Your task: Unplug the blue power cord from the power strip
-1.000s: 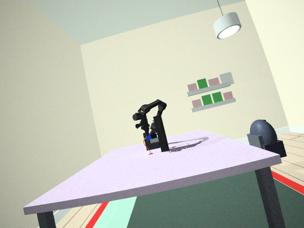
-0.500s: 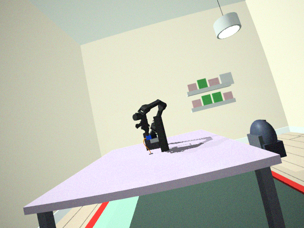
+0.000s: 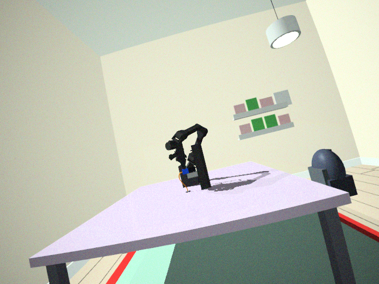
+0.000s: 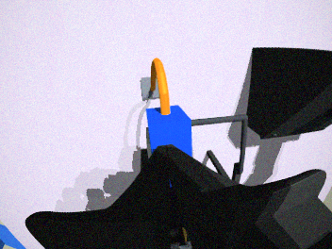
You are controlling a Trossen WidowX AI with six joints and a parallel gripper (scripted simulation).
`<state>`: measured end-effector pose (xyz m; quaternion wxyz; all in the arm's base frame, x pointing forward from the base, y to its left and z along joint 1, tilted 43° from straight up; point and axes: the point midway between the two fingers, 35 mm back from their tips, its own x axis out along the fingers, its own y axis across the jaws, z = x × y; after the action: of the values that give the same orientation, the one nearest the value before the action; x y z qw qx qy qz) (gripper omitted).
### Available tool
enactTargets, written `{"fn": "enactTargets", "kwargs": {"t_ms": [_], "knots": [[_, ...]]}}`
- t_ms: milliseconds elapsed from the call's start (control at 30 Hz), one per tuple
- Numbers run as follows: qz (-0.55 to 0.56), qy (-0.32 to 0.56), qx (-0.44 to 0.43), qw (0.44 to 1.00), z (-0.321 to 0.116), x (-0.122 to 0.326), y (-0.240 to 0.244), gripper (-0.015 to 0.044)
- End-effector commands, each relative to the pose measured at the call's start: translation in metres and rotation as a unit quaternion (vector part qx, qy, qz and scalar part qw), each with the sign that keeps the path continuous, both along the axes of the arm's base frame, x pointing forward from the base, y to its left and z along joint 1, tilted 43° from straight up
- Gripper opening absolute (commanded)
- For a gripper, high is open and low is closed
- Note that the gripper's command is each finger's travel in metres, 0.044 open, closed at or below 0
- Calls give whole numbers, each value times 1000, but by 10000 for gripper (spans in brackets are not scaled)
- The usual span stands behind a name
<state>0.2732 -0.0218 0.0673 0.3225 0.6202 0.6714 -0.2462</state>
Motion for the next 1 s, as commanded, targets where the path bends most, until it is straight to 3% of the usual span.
{"fn": "enactTargets", "kwargs": {"t_ms": [0, 967], "knots": [[0, 0, 1, 1000, 0, 0, 0, 0], [-2, -1, -1, 1000, -24, 7, -29, 0]]}}
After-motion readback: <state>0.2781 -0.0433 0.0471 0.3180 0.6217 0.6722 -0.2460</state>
